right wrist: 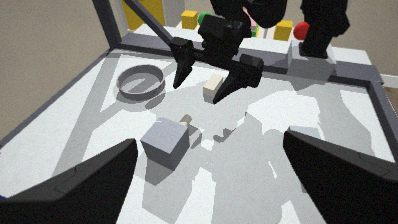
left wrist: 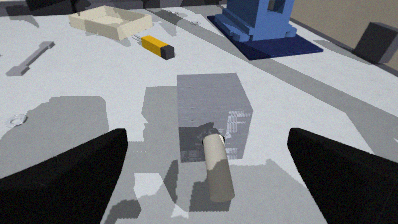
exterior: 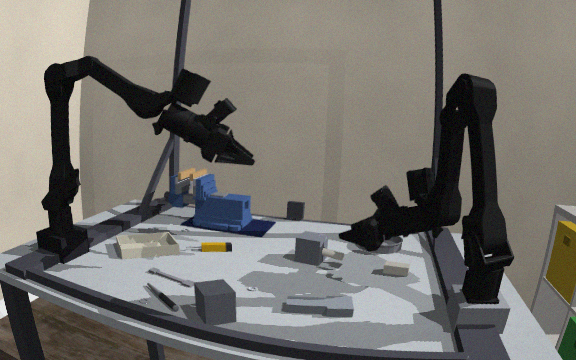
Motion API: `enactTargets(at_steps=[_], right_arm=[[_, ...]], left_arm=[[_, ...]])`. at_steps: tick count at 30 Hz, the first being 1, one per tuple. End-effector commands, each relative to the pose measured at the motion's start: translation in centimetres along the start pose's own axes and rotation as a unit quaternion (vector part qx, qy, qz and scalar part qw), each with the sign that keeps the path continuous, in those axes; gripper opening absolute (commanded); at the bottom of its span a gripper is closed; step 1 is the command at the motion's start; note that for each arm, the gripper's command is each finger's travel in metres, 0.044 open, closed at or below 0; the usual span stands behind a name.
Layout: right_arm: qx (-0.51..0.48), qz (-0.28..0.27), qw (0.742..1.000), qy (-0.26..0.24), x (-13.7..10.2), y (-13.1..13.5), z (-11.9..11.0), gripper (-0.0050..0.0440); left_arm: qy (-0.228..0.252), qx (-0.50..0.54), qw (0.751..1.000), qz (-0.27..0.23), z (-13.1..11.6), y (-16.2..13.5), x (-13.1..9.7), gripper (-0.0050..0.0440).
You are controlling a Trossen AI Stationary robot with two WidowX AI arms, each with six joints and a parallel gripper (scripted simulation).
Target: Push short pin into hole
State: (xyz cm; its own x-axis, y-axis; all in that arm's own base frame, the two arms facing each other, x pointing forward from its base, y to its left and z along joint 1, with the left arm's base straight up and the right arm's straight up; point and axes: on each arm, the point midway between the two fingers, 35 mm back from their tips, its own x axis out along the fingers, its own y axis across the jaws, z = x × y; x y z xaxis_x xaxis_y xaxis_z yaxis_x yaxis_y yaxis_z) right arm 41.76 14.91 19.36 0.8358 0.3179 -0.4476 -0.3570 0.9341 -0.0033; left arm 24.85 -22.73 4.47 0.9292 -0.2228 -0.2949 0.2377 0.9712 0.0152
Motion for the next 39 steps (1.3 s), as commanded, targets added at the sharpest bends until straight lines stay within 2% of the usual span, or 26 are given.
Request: enactTargets(at_steps=[1,14,24,27,32,38,39], right_arm=[[0.003,0.000,1.000,-0.017,-0.6,0.1,1.1,0.0400],[0.001,0.000,1.000,-0.018,-0.5,0.0,1.3,0.0400],[0.001,0.000,1.000,-0.018,-0.5,0.0,1.3,0.0400],[0.003,-0.002,1.000,-0.017,-1.0,-0.2,1.1,0.0400],[0.011,-0.018,1.000,-0.016,-3.3,-1.8,0.6,0.0400],[0.029,-0.059,0.998,-0.014,-8.9,-5.0,-1.3,0.0400],[0.029,-0.059,0.998,-0.014,-8.9,-5.0,-1.3,0.0400]], left_arm=[[-0.025,-0.021,0.999,0.017,-0.4,-1.8,0.1,0.0400],[-0.023,-0.021,0.999,0.024,-1.6,-2.7,-0.1,0.0400],[-0.023,-0.022,0.999,0.024,-1.5,-2.6,-0.2,0.0400],[-0.030,-0.036,0.998,0.035,-0.7,-2.3,0.4,0.0400],[-0.038,-0.067,0.993,0.086,1.1,0.1,2.7,0.0400],[-0.042,-0.113,0.971,0.205,3.0,7.3,7.0,0.0400],[-0.042,-0.113,0.971,0.205,3.0,7.3,7.0,0.0400]])
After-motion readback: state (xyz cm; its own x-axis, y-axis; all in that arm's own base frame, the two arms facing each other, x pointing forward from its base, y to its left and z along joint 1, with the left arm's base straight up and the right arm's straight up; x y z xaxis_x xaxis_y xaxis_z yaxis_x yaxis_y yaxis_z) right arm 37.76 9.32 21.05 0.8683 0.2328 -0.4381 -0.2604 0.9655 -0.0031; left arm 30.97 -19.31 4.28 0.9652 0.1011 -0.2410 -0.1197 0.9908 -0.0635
